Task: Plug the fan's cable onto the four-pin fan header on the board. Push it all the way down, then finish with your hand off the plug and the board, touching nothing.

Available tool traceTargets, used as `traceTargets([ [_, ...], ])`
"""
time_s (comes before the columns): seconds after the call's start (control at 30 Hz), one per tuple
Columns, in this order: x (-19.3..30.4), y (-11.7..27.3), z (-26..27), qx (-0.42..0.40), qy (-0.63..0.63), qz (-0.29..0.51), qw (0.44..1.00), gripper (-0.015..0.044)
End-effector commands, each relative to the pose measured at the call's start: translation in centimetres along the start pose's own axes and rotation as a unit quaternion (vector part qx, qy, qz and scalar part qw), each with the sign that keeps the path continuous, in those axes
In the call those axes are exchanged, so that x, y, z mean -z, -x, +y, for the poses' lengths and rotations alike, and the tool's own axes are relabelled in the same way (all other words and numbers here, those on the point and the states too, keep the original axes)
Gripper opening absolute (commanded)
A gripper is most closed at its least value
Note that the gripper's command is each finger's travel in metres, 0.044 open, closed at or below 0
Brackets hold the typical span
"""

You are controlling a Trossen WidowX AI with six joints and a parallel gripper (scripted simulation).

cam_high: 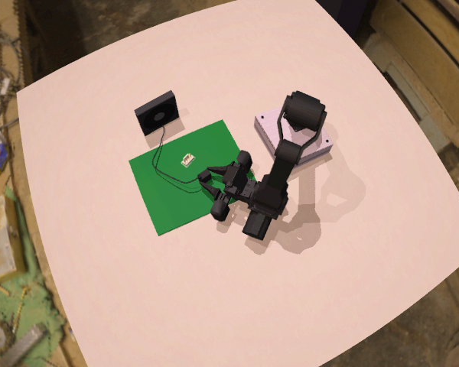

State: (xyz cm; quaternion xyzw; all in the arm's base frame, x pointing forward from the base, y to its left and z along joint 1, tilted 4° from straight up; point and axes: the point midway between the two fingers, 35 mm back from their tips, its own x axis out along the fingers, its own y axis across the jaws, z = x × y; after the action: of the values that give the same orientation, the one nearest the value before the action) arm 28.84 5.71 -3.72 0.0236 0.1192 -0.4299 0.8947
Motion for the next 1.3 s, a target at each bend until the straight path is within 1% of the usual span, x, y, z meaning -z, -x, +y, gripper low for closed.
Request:
traceTargets([
  [0.0, 0.0, 0.0, 0.0, 0.000, 0.000, 0.000, 1.000, 0.0205],
  [0.3, 0.0, 0.3, 0.1, -0.002, 0.000, 0.002, 1.000, 0.0205],
  [0.8, -0.4, 3.5, 0.5, -0.009, 0.002, 0.020, 1.000, 0.0205],
  [1.27, -1.8, 6.8, 0.3, -0.006, 0.003, 0.020, 1.000, 0.0205],
])
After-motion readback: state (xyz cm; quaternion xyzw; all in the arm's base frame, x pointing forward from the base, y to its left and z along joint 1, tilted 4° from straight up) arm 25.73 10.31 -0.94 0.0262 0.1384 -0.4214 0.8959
